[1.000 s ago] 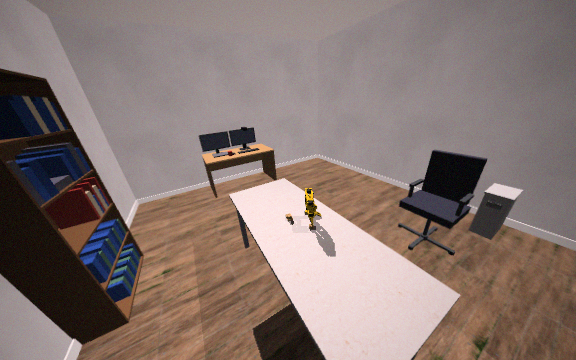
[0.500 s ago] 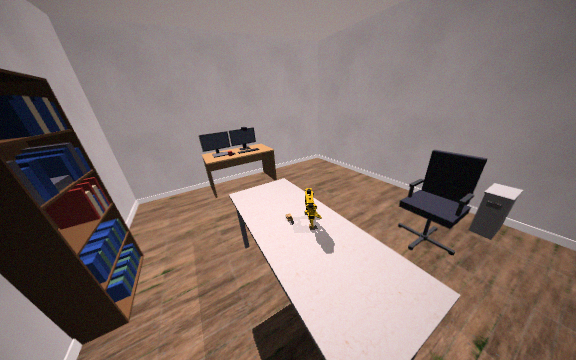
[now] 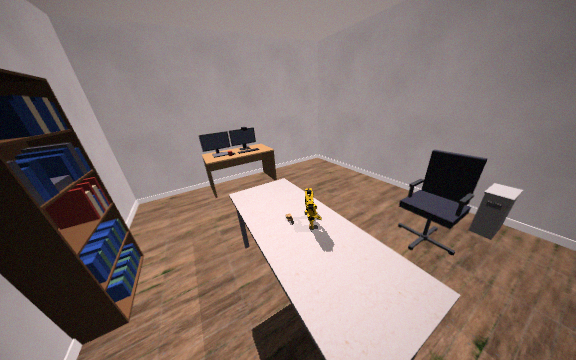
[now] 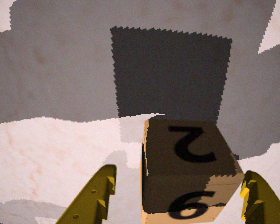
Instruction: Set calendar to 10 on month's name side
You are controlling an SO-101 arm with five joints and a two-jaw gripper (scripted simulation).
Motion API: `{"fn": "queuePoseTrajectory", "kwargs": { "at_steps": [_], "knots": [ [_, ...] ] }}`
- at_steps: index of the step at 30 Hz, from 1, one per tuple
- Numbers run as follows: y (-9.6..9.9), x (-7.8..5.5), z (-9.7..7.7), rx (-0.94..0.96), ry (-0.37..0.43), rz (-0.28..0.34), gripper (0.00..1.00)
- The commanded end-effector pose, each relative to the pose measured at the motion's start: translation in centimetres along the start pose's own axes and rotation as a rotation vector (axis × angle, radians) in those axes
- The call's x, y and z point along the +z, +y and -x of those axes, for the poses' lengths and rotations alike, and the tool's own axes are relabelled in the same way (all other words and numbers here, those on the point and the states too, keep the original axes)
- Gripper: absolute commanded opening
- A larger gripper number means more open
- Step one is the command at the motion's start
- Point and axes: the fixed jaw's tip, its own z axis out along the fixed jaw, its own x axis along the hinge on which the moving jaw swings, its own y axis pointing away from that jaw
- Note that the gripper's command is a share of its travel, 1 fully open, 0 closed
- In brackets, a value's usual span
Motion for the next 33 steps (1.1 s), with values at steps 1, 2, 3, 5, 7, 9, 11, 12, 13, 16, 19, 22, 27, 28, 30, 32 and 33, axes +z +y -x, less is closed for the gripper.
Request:
{"fn": "queuePoseTrajectory", "kwargs": {
  "at_steps": [1, 2, 3, 5, 7, 9, 11, 12, 13, 16, 19, 22, 27, 28, 30, 32, 33],
  "knots": [
    [-0.22, -0.04, -0.13, -0.005, 0.001, -0.018, 0.35],
    [-0.22, -0.04, -0.13, -0.005, 0.001, -0.018, 0.35],
    [-0.22, -0.03, -0.13, -0.005, 0.001, -0.018, 0.35],
    [-0.22, -0.03, -0.13, -0.005, 0.001, -0.018, 0.35],
    [-0.22, -0.03, -0.13, -0.005, 0.001, -0.018, 0.35],
    [-0.23, -0.03, -0.13, -0.005, 0.001, -0.018, 0.35],
    [-0.23, -0.03, -0.13, -0.005, 0.001, -0.018, 0.35],
    [-0.24, -0.04, -0.13, -0.005, 0.001, -0.018, 0.35],
    [-0.25, -0.04, -0.13, -0.005, 0.001, -0.018, 0.34],
    [-0.3, -0.04, -0.13, -0.005, 0.001, -0.018, 0.34],
    [-0.37, -0.04, -0.13, -0.005, 0.001, -0.018, 0.32],
    [-0.44, -0.04, -0.13, -0.005, 0.001, -0.018, 0.31],
    [-0.58, -0.04, -0.13, -0.005, 0.001, -0.018, 0.29],
    [-0.62, -0.05, -0.13, -0.005, 0.001, -0.018, 0.28],
    [-0.71, -0.05, -0.13, -0.005, 0.001, -0.018, 0.26],
    [-0.79, -0.05, -0.13, -0.005, 0.001, -0.018, 0.25],
    [-0.83, -0.05, -0.13, -0.005, 0.001, -0.018, 0.24]
  ]
}}
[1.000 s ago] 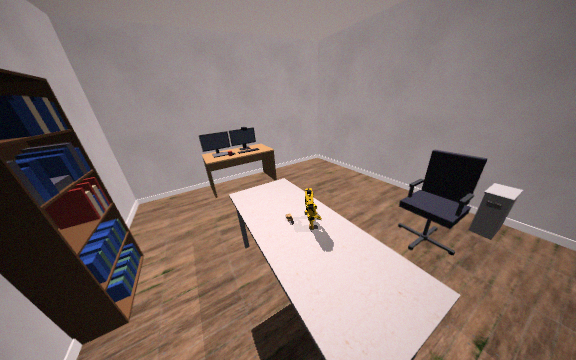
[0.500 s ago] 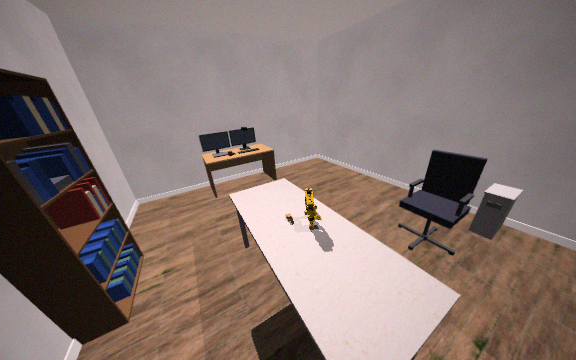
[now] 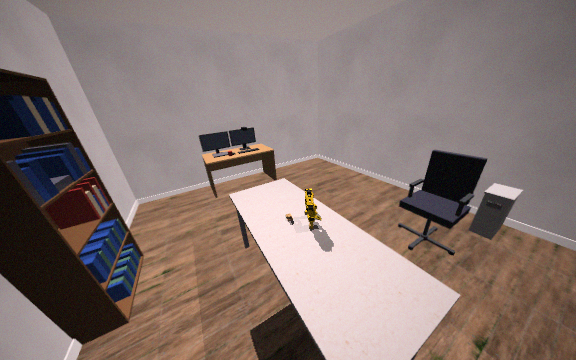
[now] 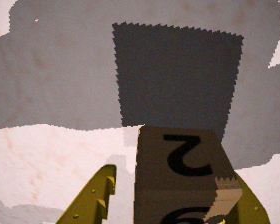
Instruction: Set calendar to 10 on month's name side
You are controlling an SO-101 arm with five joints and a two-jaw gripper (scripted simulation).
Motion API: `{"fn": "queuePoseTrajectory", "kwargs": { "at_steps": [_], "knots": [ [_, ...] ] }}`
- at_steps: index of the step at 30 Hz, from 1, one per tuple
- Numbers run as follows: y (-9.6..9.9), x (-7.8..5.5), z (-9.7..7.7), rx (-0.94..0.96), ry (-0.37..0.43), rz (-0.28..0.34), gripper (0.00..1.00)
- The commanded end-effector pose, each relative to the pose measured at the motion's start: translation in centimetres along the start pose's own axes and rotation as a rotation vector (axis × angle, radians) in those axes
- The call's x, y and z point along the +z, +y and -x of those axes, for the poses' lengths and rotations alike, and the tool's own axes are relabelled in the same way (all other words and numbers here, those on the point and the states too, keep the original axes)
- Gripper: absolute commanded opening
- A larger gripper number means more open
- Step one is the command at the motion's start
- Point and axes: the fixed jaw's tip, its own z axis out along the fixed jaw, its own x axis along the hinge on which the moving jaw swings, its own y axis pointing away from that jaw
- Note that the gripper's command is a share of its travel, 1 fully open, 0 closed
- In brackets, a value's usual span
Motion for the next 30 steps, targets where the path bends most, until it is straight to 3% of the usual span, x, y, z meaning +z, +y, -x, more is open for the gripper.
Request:
{"fn": "queuePoseTrajectory", "kwargs": {
  "at_steps": [1, 26, 30],
  "knots": [
    [-0.97, -0.54, -0.15, -0.005, 0.004, -0.045, 0.24],
    [-1.33, -0.54, -0.15, -0.005, 0.004, -0.045, 0.17],
    [-1.33, -0.54, -0.15, -0.005, 0.004, -0.045, 0.12]
  ]
}}
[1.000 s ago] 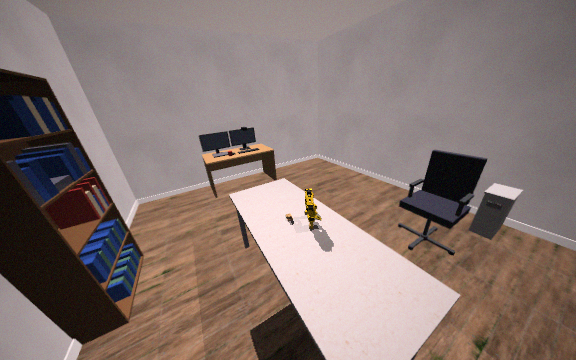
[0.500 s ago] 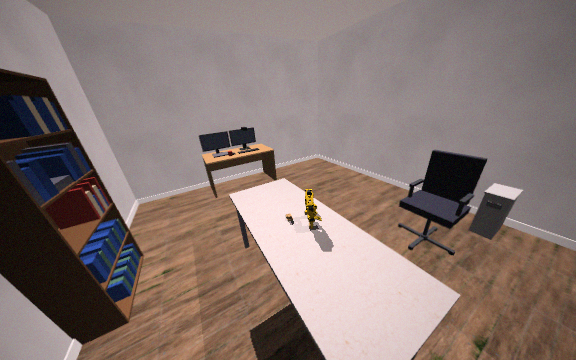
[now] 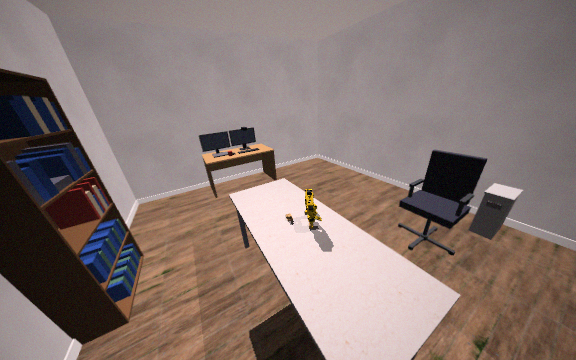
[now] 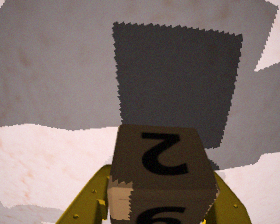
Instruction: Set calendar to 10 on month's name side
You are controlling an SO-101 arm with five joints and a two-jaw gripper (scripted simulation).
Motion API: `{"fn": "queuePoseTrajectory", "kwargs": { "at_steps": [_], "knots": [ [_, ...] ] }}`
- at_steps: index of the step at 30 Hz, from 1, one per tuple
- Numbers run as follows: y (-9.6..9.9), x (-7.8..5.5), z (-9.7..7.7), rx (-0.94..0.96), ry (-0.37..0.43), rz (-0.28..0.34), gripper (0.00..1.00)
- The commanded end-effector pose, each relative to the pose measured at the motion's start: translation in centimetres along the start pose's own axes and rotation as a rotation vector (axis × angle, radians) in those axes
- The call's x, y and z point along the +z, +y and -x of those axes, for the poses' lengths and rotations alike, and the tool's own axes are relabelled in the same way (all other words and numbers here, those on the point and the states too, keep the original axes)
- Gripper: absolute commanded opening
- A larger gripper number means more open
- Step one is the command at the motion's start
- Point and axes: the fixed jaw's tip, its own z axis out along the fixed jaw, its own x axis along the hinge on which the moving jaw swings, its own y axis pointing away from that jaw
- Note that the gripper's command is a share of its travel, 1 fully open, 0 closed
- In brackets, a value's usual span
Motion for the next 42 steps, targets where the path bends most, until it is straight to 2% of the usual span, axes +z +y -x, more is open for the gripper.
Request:
{"fn": "queuePoseTrajectory", "kwargs": {
  "at_steps": [1, 7, 17, 26, 28, 35, 42],
  "knots": [
    [-0.8, -0.5, -0.1, -0.005, 0.003, -0.038, 0.1],
    [-0.8, -0.5, -0.1, -0.005, 0.003, -0.038, 0.0],
    [-0.8, -0.8, -0.1, -0.005, 0.003, -0.038, 0.0],
    [-0.7, -3.0, -0.1, -0.005, 0.003, -0.038, 0.0],
    [-0.7, -3.0, -0.1, -0.005, 0.003, -0.038, 0.0],
    [-0.3, -4.9, -0.1, -0.005, 0.003, -0.038, 0.0],
    [-0.1, -5.5, -0.1, -0.005, 0.003, -0.038, 0.0]
  ]
}}
